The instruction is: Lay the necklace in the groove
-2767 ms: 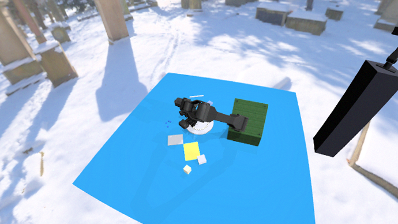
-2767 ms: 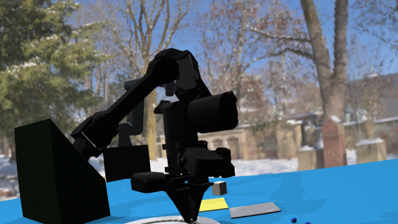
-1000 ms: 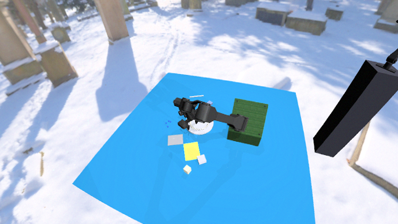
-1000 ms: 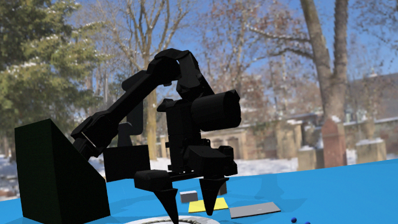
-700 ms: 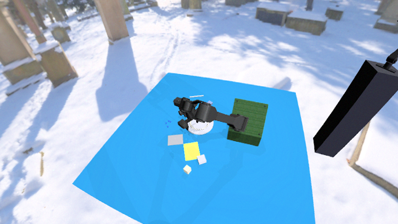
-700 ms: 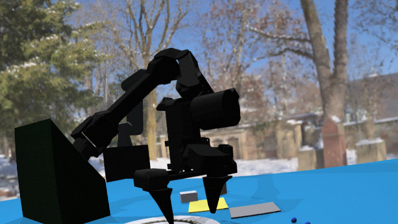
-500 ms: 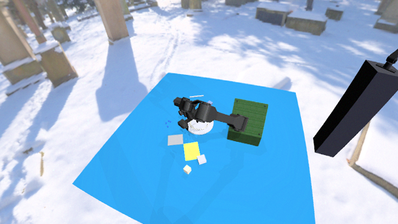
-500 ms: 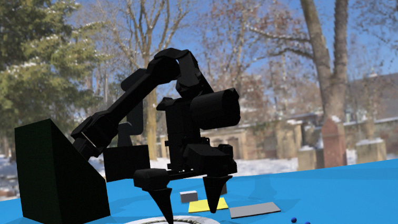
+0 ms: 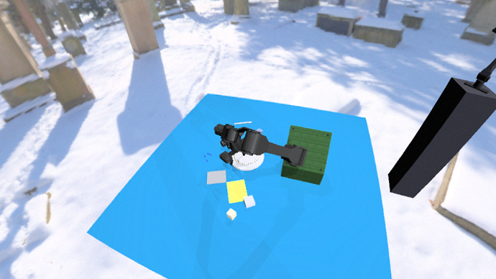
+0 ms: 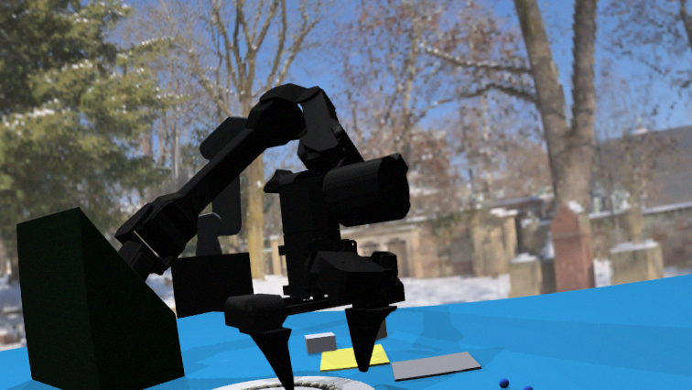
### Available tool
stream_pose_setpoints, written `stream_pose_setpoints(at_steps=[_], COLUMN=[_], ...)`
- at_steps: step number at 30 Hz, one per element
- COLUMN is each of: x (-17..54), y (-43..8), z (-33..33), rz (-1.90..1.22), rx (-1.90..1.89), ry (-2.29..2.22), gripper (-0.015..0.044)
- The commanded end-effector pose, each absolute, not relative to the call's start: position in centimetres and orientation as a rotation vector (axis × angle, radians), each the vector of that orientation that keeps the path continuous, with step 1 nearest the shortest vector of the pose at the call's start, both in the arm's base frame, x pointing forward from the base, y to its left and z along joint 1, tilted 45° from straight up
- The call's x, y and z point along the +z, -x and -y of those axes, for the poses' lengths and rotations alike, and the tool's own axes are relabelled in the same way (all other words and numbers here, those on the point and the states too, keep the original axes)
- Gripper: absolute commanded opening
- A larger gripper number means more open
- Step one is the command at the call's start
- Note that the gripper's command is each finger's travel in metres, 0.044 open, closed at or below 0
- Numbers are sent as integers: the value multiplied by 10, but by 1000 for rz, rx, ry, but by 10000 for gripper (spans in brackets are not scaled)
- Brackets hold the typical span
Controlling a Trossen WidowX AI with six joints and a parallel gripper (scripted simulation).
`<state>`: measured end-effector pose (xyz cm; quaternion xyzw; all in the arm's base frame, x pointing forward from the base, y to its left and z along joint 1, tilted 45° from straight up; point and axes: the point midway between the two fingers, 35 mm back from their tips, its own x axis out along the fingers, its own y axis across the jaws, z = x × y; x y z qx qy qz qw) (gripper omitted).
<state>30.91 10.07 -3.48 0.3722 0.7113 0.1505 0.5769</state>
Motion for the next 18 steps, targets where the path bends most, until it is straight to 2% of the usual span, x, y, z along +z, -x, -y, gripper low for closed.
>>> stream_pose_setpoints(at_steps=[1,4,9,18], x=[-34,-27,21,23], y=[-310,-311,-311,-311], z=[-101,-94,-46,-44], rz=[-1662,-1662,-1665,-1666], rx=[360,357,353,353], ry=[-872,-870,-870,-870], gripper=[440,440,440,440])
